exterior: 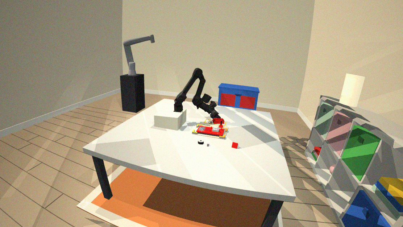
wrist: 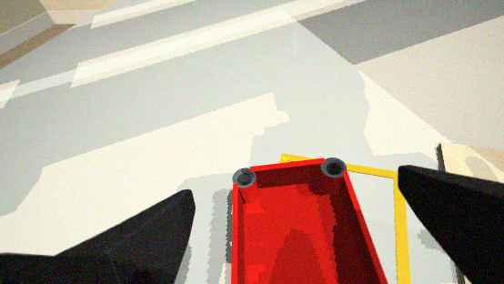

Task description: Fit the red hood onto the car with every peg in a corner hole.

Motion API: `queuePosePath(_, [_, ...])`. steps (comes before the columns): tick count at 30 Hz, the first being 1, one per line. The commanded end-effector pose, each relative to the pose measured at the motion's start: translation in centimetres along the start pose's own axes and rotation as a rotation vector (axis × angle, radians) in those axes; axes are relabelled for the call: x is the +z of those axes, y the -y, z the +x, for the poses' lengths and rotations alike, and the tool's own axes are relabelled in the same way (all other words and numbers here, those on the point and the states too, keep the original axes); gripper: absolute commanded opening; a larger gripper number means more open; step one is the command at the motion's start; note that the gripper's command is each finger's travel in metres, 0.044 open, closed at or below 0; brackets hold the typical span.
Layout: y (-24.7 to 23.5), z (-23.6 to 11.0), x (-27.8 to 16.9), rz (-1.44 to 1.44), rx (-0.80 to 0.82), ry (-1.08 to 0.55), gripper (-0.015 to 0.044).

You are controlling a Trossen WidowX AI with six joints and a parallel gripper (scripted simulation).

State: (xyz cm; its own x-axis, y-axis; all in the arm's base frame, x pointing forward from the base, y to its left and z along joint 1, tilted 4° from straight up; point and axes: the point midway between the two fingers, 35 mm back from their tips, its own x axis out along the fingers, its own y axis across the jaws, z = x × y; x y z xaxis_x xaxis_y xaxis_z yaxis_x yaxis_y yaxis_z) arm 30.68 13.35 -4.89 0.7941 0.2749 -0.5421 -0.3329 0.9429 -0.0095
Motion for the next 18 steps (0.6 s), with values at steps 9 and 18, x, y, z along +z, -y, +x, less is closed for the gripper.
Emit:
queuePosePath(9, [0.07,0.41,-0.65,-0.006,-0.005,0.002,0.0440])
queuePosePath(18, [0.08,0.66,-1.13,-0.006,-0.005,0.004,0.0440])
